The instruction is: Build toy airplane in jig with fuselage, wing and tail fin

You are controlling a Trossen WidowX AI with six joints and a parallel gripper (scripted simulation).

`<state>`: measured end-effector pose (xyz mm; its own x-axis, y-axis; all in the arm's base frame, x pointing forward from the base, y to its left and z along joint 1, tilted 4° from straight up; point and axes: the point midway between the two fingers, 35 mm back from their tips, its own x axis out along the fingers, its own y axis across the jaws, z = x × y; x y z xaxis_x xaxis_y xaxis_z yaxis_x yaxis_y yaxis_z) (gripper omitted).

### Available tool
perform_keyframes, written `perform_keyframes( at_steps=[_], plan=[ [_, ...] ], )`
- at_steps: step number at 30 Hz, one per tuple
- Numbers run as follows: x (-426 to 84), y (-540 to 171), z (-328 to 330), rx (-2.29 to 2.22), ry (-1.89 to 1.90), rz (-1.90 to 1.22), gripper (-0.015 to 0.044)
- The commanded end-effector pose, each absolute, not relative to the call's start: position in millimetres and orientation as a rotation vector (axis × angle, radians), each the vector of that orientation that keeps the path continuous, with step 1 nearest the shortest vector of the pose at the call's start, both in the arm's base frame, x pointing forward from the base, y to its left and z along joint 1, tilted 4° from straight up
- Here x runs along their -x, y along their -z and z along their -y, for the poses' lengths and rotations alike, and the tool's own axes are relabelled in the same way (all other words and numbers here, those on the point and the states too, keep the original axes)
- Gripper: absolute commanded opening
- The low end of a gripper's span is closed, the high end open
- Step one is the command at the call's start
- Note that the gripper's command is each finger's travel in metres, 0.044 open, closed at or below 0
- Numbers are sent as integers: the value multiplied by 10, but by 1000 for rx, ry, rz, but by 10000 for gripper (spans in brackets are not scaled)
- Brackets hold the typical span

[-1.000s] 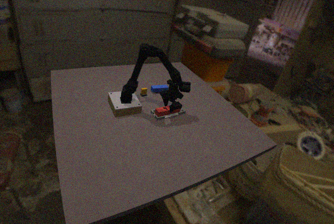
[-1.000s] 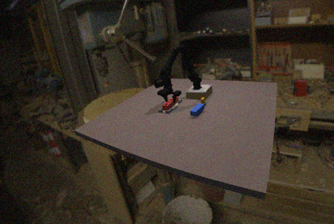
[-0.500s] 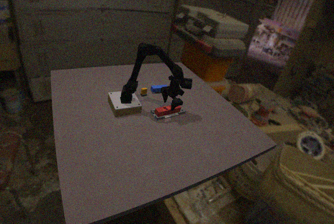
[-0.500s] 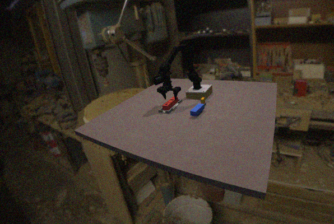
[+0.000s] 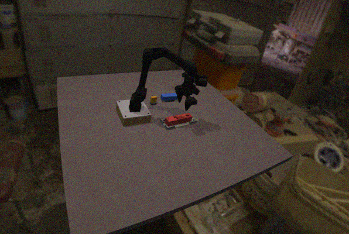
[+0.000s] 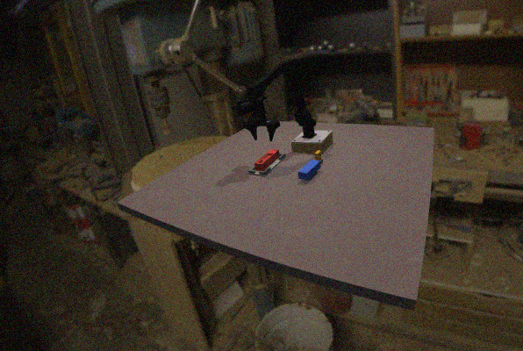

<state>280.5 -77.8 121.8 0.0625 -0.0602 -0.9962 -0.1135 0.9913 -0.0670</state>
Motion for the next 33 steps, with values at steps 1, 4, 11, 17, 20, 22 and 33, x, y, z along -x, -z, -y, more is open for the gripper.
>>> perform_keyframes(
  at_steps=[1, 4, 11, 17, 20, 22, 33],
  plan=[
    [-2816, -1231, 774, 113, -23, -1506, 440],
    [-2870, -1219, 676, 113, -27, -1499, 440],
    [-3134, -1161, -41, 105, -51, -1480, 440],
    [-3199, -1117, -929, 95, -50, -1495, 440],
    [-3131, -1085, -1405, 93, -47, -1501, 440],
    [-3045, -1061, -1720, 93, -45, -1504, 440],
    [-2990, -707, -1935, 93, -42, -1505, 440]
  ],
)
